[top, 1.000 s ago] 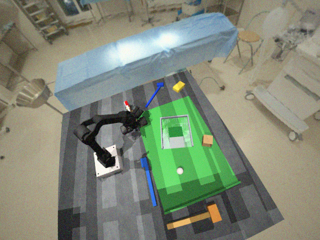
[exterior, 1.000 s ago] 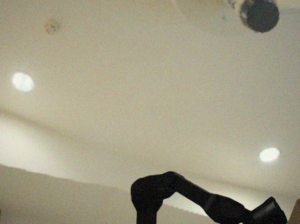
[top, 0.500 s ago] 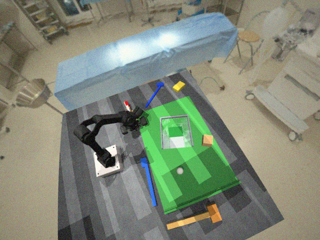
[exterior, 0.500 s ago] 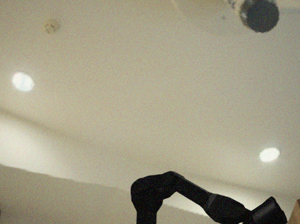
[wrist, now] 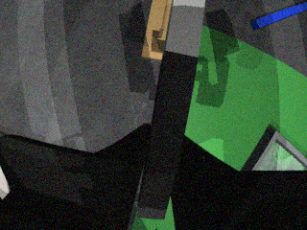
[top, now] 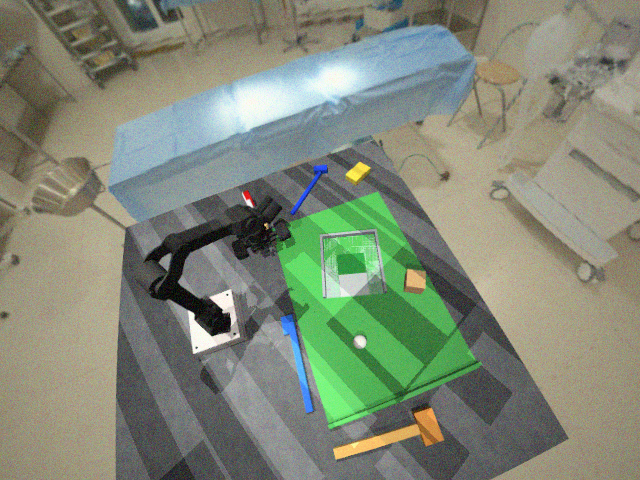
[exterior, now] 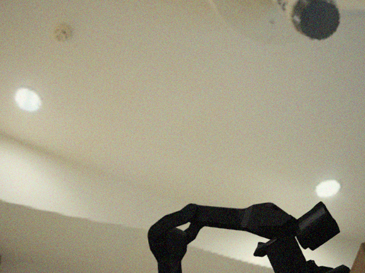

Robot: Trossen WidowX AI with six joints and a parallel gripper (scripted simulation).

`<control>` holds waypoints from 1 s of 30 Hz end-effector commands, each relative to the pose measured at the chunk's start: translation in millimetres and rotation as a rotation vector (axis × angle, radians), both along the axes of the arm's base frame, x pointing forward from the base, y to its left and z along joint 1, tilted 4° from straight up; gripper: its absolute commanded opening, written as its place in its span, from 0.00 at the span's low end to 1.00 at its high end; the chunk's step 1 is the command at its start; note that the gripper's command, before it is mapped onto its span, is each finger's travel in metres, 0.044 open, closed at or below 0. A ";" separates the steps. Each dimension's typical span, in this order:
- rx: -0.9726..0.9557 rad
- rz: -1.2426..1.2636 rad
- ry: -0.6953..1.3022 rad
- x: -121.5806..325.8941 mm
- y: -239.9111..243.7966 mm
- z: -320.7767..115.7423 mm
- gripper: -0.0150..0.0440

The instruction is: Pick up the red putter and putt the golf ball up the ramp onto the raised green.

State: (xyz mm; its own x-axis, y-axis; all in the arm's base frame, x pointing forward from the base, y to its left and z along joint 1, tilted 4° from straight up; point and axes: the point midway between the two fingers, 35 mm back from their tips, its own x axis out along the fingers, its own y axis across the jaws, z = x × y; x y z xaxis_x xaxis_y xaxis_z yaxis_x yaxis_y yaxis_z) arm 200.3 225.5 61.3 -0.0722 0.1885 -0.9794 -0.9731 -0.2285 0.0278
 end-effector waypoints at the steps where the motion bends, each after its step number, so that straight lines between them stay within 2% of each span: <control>1: 0.015 -0.004 0.000 -2.1 1.0 24.2 0.25; 7: 0.002 -0.038 -0.008 5.6 -5.9 17.1 0.25; 30: -0.081 -0.620 -0.003 68.2 -117.4 30.2 0.25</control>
State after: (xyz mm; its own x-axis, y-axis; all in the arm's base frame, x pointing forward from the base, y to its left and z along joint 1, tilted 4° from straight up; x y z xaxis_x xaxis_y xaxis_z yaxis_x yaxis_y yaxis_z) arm 261.7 125.7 86.2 0.0099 0.1295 -0.9915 -0.9547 0.2963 0.0292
